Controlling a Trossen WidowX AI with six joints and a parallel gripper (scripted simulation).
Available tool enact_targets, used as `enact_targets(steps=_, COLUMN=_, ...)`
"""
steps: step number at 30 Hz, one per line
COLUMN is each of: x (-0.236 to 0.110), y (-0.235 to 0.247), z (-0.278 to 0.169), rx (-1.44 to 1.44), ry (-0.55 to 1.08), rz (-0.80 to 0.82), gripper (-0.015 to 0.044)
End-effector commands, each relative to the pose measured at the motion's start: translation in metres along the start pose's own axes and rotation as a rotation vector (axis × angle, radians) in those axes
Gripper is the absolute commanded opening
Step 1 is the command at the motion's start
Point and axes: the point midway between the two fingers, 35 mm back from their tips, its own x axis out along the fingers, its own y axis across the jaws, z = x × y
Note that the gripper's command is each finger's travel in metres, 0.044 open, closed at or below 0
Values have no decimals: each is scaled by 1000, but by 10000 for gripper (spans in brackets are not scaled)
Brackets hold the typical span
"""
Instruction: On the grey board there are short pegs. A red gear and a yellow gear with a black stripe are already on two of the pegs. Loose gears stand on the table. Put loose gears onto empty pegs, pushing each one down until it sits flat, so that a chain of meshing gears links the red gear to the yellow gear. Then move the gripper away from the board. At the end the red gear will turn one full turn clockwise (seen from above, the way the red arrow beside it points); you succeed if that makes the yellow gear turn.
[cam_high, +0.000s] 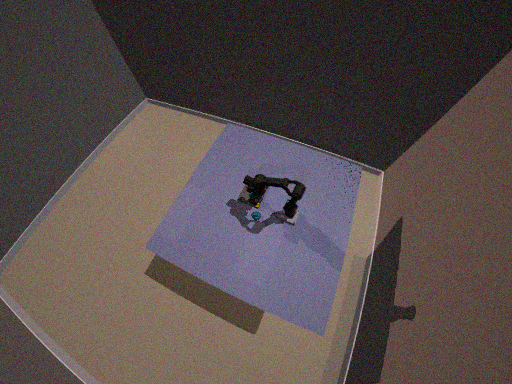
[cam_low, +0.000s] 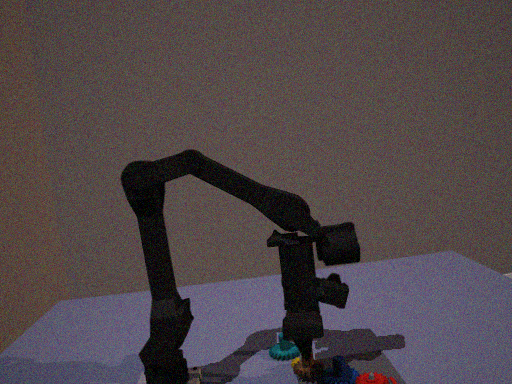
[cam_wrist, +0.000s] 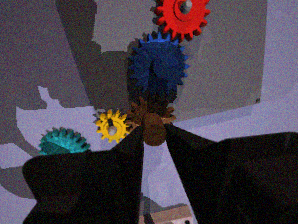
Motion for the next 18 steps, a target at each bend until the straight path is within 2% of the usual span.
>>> enact_targets(steps=1, x=7, y=1, z=-2, rx=84, ry=4, rz=4, gripper=0)
enact_targets(steps=8, x=7, y=0, z=-2, rx=195, ry=4, rz=4, gripper=0)
enact_targets(steps=18, x=7, y=1, z=-1, rx=65, ry=4, rz=4, gripper=0)
